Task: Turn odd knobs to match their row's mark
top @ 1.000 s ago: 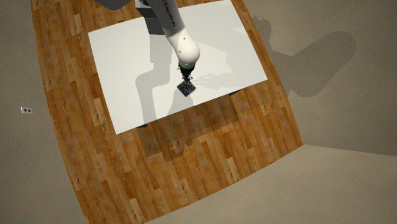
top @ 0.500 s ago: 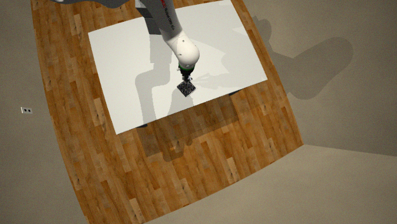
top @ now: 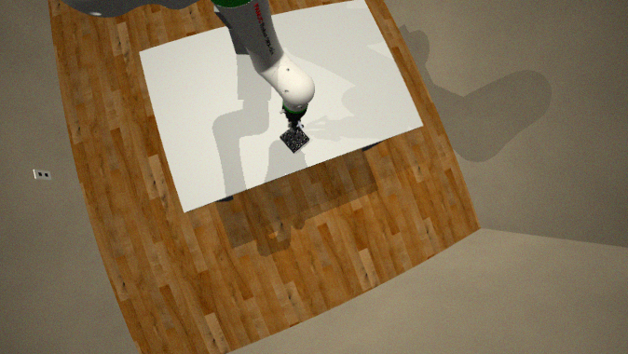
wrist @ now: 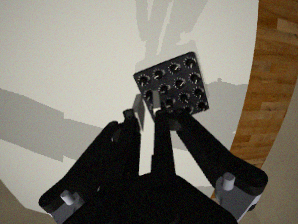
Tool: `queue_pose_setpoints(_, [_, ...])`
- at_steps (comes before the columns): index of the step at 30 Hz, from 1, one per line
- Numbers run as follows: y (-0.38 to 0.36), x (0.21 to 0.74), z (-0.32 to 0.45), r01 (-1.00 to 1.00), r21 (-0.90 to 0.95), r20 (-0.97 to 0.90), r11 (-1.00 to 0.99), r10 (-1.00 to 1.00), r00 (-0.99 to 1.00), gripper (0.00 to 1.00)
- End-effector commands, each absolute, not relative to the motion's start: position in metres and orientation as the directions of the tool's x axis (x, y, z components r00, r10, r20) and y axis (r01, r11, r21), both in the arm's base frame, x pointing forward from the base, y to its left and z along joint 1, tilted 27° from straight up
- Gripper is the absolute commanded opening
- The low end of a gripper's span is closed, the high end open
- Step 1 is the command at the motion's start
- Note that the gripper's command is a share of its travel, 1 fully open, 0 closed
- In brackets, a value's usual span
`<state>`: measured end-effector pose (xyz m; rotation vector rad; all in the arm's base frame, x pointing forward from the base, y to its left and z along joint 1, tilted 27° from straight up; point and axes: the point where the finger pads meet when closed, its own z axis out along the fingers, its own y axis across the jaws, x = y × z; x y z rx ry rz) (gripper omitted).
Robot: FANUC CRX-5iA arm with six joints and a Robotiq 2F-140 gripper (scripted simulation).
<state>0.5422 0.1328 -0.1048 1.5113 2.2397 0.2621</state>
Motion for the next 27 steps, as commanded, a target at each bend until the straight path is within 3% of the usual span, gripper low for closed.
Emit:
queue_pose_setpoints(1, [0.1325,0.5434,-0.1069,0.836,0.386,-0.239,0.390,0.918,-0.318,0.12])
queue_pose_setpoints(27, [0.1320,0.5459,-0.1124,0.836,0.386,-0.239,0.390,0.918,-0.318,0.12])
